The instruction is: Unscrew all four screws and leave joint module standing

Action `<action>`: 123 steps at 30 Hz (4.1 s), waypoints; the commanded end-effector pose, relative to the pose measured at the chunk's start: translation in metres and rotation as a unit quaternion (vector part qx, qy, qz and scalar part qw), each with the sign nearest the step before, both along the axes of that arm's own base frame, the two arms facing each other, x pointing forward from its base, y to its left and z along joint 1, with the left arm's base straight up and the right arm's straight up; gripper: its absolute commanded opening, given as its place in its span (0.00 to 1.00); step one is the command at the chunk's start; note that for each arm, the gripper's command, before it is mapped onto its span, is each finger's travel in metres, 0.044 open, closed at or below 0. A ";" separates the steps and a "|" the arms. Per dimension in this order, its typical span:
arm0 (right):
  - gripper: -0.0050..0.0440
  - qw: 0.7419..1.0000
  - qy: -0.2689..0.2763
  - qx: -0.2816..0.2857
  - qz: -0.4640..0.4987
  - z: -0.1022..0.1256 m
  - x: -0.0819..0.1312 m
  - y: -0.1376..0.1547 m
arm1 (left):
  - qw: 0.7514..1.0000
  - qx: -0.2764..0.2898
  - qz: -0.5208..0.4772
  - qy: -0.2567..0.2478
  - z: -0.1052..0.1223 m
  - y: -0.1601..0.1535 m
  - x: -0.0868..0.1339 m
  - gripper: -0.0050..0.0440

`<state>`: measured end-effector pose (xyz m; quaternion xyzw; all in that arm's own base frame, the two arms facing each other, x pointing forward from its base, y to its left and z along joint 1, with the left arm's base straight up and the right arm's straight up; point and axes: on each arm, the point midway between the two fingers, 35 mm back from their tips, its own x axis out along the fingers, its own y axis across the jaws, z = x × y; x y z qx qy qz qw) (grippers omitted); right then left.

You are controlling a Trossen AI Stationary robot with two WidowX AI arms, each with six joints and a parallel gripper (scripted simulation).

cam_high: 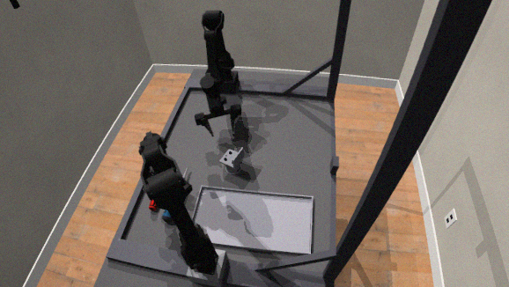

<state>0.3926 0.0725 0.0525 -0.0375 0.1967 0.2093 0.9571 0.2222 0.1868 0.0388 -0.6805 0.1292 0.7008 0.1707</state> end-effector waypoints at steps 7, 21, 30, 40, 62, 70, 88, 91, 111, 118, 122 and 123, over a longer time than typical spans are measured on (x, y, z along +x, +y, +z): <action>0.89 0.992 -0.051 0.018 0.116 -0.029 0.020 -0.018 | 0.984 -0.023 0.174 -0.018 -0.015 0.008 0.001 0.72; 0.89 0.982 -0.064 0.027 0.176 -0.052 0.026 -0.028 | 0.979 -0.025 0.202 -0.022 -0.015 0.008 0.001 0.72; 0.89 0.982 -0.063 0.029 0.174 -0.062 0.060 0.006 | 0.979 -0.029 0.202 -0.015 -0.054 0.006 -0.002 0.64; 0.89 0.982 -0.062 0.031 0.173 -0.074 0.088 0.034 | 0.979 -0.028 0.202 -0.016 -0.062 0.007 -0.001 0.53; 0.61 0.981 -0.076 0.028 0.175 -0.063 0.095 0.042 | 0.979 -0.019 0.201 -0.033 0.003 0.011 0.004 0.43; 0.59 0.981 -0.075 0.029 0.175 -0.064 0.093 0.042 | 0.979 -0.020 0.201 -0.031 0.006 0.011 0.003 0.43; 0.59 0.982 -0.068 0.029 0.174 -0.071 0.093 0.041 | 0.979 0.194 -0.035 -0.057 0.040 -0.042 0.011 0.43; 0.59 0.982 -0.068 0.029 0.174 -0.071 0.093 0.041 | 0.964 0.241 -0.088 -0.065 0.048 -0.052 0.012 0.43; 0.59 0.982 -0.068 0.029 0.174 -0.071 0.093 0.041 | 0.791 0.478 -0.370 -0.098 0.087 -0.101 0.017 0.43; 0.59 0.982 -0.068 0.029 0.174 -0.071 0.093 0.041 | 0.739 0.517 -0.420 -0.103 0.095 -0.109 0.018 0.43; 0.59 0.982 -0.068 0.029 0.174 -0.071 0.093 0.041 | 0.696 0.542 -0.459 -0.109 0.100 -0.115 0.019 0.43; 0.59 0.982 -0.068 0.029 0.174 -0.071 0.093 0.041 | 0.685 0.548 -0.468 -0.109 0.101 -0.116 0.019 0.43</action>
